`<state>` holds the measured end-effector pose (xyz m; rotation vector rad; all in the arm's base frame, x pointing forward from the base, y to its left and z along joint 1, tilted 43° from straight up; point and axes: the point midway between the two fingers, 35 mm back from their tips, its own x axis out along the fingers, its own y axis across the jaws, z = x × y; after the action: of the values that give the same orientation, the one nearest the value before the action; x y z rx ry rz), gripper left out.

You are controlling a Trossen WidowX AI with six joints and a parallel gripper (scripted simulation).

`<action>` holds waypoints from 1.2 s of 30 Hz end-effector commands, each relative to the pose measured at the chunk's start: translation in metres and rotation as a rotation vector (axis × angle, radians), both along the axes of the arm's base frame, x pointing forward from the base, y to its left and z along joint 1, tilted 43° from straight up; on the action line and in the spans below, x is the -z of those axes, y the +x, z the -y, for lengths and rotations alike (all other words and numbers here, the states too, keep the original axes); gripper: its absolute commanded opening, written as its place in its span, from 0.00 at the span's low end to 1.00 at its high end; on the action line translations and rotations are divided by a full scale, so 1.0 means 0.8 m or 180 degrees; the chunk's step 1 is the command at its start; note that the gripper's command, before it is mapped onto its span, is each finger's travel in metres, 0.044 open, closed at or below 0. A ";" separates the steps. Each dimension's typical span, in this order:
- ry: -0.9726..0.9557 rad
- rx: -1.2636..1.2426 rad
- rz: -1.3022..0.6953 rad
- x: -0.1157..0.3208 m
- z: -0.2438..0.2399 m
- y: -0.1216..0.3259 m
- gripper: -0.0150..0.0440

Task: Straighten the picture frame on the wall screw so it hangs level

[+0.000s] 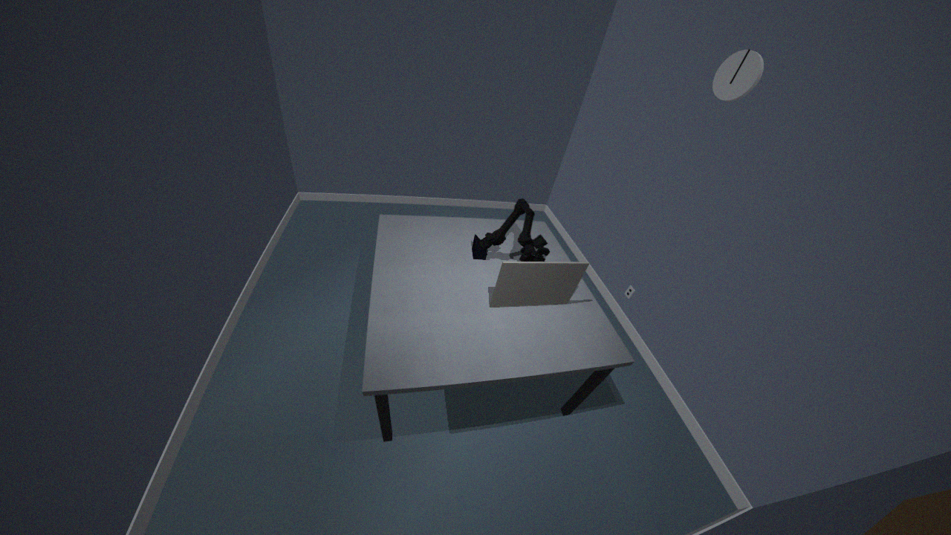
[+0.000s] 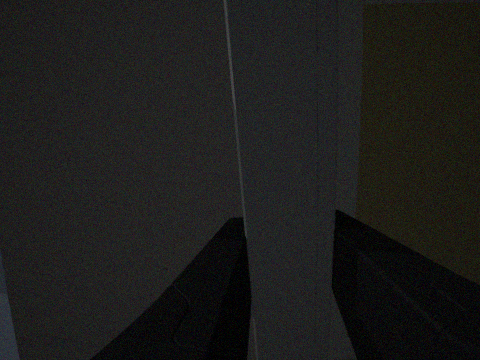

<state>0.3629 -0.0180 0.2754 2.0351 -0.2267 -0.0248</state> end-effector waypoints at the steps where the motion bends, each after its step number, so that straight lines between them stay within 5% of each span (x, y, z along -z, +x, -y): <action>1: 0.0106 -0.0014 0.0022 0.000 0.000 0.000 0.25; 36: 0.0629 -0.0059 0.0116 0.001 0.001 0.000 0.25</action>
<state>0.3630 -0.0187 0.2745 2.2244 -0.2386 -0.0021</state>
